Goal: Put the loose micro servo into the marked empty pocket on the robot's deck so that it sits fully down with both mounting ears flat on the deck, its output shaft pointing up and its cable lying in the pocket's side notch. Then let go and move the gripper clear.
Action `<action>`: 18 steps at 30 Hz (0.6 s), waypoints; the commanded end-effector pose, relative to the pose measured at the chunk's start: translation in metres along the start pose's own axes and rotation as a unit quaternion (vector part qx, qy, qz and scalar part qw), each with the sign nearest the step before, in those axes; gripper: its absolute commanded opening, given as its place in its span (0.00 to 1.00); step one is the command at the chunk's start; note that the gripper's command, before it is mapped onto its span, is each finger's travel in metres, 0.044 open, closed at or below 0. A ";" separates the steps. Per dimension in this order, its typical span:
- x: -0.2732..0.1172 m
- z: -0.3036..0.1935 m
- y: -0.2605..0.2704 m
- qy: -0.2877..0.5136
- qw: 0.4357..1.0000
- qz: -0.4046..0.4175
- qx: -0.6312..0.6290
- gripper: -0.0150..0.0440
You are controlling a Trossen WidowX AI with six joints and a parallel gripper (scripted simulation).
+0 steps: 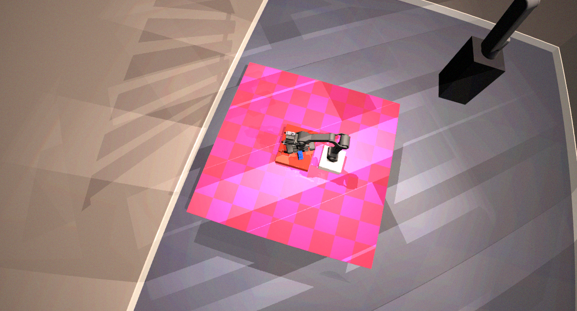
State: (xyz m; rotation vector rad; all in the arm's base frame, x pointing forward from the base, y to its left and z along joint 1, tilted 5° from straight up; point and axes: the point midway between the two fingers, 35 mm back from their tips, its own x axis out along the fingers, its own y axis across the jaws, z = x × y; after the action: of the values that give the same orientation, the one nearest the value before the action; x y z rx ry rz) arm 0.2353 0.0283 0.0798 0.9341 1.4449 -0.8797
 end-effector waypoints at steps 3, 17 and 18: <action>-0.003 -0.012 0.007 0.001 1.000 0.007 -0.001 0.25; -0.003 -0.012 0.007 -0.001 0.978 0.007 -0.209 0.25; -0.003 -0.012 0.007 -0.001 0.974 0.007 -0.226 0.25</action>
State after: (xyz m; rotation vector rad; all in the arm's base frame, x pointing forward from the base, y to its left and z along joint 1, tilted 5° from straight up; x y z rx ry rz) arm 0.2351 0.0410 0.0811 0.6615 1.5396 -0.5846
